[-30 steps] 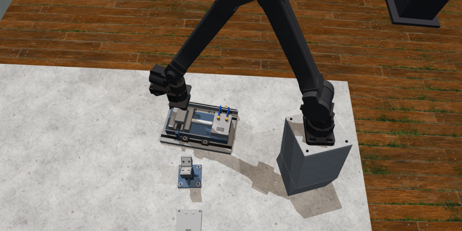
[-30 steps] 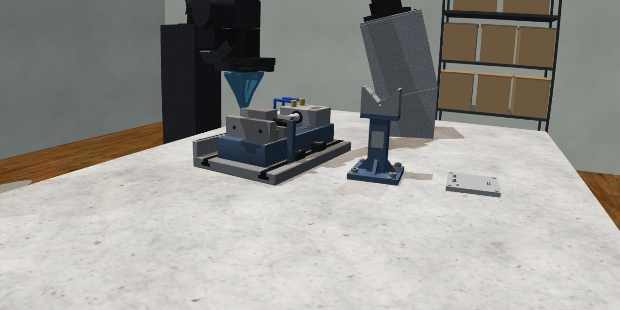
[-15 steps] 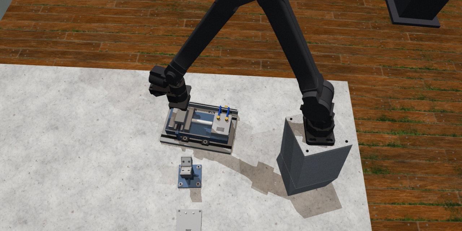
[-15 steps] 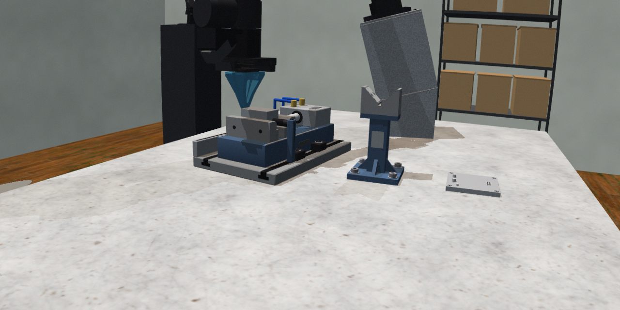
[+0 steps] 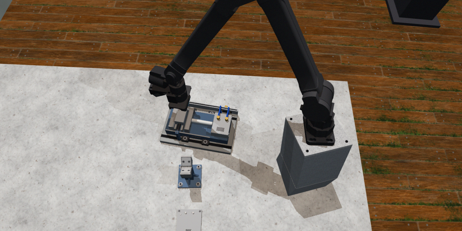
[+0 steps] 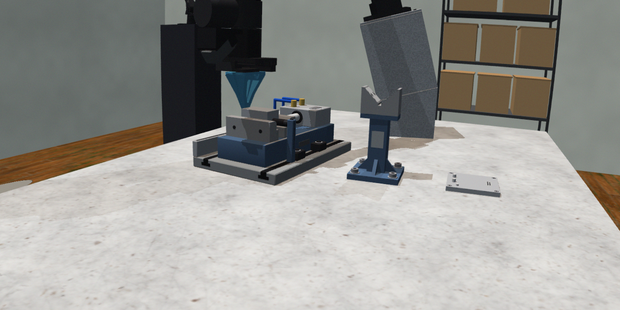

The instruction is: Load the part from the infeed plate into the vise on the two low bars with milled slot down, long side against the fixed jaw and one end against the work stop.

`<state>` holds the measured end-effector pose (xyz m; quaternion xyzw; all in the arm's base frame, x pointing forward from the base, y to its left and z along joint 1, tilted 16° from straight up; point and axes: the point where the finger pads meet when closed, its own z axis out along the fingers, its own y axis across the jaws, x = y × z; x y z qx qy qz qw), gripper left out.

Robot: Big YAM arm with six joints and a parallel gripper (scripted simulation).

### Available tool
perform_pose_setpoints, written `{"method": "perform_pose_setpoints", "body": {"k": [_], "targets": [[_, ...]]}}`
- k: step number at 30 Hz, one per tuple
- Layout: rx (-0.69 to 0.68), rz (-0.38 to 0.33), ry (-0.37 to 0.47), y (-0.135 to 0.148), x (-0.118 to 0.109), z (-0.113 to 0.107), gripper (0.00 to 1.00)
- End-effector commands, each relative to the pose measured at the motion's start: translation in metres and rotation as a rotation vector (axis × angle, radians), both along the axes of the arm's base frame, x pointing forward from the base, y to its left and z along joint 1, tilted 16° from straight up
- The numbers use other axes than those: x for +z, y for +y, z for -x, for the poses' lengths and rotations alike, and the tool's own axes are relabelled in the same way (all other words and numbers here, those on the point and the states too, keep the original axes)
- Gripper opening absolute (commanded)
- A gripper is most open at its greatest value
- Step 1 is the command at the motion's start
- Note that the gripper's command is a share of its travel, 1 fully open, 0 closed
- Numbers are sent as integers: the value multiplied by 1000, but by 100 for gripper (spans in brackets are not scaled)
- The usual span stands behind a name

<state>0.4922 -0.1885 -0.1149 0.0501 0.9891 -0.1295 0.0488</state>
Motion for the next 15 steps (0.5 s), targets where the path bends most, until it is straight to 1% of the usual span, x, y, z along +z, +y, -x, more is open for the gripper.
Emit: {"method": "perform_pose_setpoints", "body": {"k": [1,15], "targets": [[6,-2,-4,10,-6,-5,0],[6,-3,-2,11,-7,-4,0]]}}
